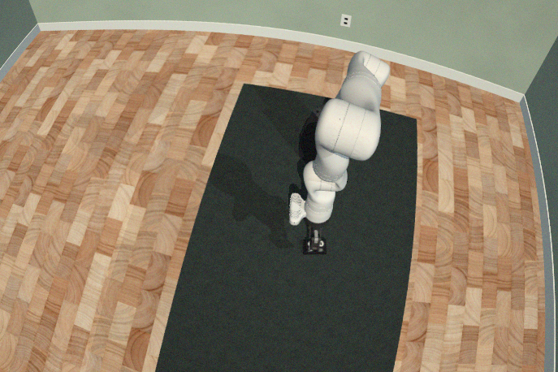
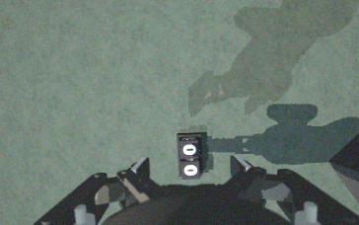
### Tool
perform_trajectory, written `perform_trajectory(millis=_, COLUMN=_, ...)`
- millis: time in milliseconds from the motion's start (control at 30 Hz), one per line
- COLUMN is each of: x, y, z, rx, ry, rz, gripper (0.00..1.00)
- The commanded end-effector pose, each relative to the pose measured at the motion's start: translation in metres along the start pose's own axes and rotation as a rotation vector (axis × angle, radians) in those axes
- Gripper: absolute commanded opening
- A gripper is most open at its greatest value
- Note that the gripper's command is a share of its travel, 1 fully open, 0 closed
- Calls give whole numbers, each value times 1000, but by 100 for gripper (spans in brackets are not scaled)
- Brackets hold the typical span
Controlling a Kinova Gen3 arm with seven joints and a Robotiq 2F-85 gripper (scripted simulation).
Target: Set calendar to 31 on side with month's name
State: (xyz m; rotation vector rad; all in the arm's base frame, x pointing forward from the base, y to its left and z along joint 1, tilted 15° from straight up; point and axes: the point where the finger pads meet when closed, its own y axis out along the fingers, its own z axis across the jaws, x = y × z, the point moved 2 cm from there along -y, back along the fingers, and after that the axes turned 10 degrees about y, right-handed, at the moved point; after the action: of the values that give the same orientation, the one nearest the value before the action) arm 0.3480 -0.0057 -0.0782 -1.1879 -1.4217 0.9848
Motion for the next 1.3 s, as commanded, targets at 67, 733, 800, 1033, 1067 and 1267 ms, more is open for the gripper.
perform_trajectory(millis=67, x=2, y=2, z=1, rx=4, ry=-17, rz=-1, gripper=100)
perform_trajectory(millis=733, x=2, y=2, z=1, rx=4, ry=-19, rz=-1, gripper=46)
perform_trajectory(millis=800, x=2, y=2, z=1, rx=4, ry=-19, rz=-1, gripper=46)
perform_trajectory(millis=1033, x=2, y=2, z=1, rx=4, ry=-19, rz=-1, gripper=46)
perform_trajectory(millis=1067, x=2, y=2, z=1, rx=4, ry=-19, rz=-1, gripper=46)
perform_trajectory(millis=1267, x=2, y=2, z=1, rx=4, ry=-19, rz=-1, gripper=46)
